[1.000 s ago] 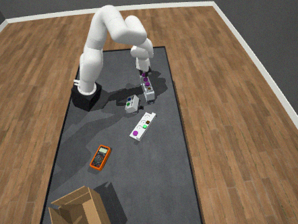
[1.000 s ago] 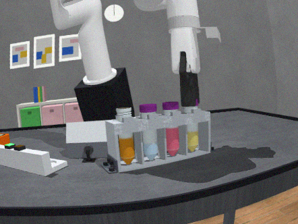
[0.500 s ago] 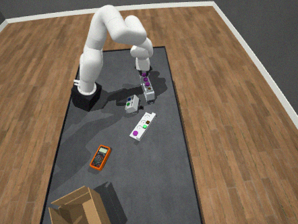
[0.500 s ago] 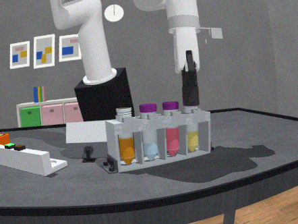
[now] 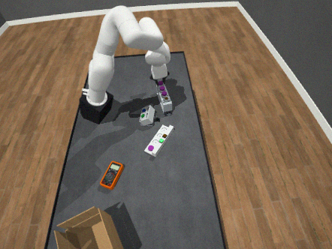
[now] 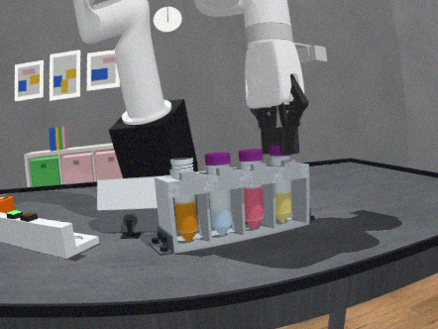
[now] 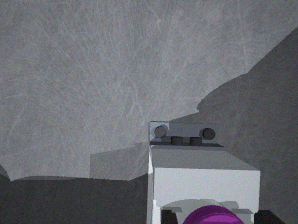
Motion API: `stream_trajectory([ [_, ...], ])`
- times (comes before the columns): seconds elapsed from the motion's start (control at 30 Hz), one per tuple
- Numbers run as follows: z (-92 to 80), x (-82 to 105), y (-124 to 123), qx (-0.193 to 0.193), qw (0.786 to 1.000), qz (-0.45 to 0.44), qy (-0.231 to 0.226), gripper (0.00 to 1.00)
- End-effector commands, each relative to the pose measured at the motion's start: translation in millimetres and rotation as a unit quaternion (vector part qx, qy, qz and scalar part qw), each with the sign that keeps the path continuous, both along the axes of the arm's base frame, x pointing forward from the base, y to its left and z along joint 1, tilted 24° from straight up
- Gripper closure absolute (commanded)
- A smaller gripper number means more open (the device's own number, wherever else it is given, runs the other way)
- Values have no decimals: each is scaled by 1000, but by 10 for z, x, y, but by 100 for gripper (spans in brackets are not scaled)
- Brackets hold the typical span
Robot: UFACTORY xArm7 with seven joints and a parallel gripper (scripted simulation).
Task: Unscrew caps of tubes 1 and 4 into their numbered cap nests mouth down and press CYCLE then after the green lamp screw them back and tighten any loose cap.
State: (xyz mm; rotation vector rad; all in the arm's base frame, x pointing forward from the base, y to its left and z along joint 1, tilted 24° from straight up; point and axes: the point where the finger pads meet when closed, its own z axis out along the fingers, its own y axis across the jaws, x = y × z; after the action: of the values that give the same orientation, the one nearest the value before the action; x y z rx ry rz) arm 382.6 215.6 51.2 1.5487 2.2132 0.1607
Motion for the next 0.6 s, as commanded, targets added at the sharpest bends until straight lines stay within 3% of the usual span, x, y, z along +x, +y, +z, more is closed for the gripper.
stream_trajectory([
  [0.0,18,8,19,-42,994,98,32,54],
  [0.33,18,8,19,-119,952,275,60,54],
  [0.57,18,8,18,-143,930,331,69,54],
])
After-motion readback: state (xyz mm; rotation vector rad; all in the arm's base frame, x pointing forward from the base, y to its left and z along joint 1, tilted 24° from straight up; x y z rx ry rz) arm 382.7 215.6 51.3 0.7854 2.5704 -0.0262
